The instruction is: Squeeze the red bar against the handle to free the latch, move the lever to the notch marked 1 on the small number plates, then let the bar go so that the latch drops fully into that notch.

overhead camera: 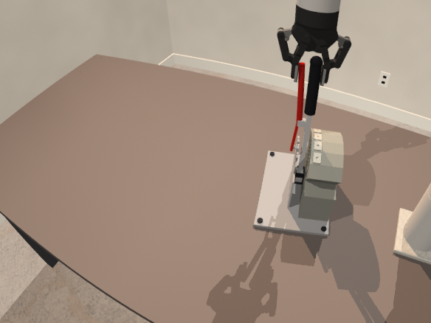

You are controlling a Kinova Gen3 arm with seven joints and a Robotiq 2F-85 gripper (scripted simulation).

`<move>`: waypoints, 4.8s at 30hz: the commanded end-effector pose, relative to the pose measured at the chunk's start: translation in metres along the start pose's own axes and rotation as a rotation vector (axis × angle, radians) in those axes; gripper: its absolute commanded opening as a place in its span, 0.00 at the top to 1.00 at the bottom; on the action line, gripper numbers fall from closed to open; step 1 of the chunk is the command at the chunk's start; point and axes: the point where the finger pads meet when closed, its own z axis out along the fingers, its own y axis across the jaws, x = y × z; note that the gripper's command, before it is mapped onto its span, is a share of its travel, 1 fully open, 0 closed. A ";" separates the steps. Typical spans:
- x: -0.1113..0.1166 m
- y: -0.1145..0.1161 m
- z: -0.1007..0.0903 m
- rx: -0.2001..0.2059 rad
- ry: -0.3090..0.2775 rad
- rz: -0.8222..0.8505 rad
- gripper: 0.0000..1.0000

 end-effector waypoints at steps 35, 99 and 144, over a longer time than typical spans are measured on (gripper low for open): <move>0.000 0.003 0.001 -0.008 -0.002 0.003 1.00; 0.061 0.004 0.017 -0.008 -0.002 0.003 1.00; 0.064 0.004 0.018 -0.008 -0.002 0.003 1.00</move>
